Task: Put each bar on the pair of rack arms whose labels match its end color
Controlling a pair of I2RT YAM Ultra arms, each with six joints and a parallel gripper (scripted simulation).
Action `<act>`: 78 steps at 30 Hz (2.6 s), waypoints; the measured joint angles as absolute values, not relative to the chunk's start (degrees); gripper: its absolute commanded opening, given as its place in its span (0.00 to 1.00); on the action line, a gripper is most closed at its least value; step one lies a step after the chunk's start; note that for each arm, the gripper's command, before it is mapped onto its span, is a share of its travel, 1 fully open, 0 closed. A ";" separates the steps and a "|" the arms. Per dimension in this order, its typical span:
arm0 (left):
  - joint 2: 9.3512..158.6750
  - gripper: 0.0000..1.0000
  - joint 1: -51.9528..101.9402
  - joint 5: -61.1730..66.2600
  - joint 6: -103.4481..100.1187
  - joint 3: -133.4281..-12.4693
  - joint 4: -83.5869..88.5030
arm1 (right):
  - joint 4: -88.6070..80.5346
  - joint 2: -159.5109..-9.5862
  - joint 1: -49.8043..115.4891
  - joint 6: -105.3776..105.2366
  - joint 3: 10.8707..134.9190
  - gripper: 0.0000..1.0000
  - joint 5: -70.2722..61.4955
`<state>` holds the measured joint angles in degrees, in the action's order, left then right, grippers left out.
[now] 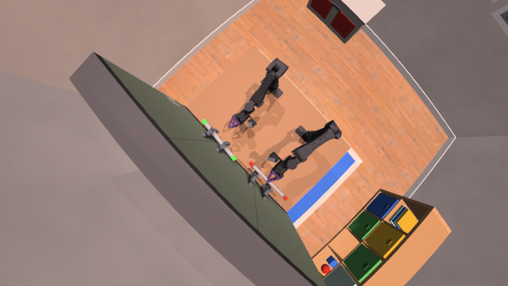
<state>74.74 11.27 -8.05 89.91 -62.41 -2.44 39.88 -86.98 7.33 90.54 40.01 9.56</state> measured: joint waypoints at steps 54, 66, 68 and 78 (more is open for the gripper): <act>74.74 0.00 11.27 -8.08 89.91 -64.60 -2.39 | 39.48 -86.98 7.33 90.54 40.01 1.00 9.69; 75.07 0.00 11.27 -8.08 89.91 -63.40 -3.62 | 39.38 -86.98 7.33 90.54 40.01 1.00 9.72; 75.55 0.00 11.27 -8.08 89.91 -63.40 -4.01 | 39.35 -86.98 7.33 90.54 40.01 1.00 9.74; 77.78 0.00 11.27 -8.08 89.91 -63.37 -4.91 | 39.33 -86.98 7.33 90.54 40.01 1.00 9.74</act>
<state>77.78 11.27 -8.08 89.91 -63.37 -4.91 39.33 -86.98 7.33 90.54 40.01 9.74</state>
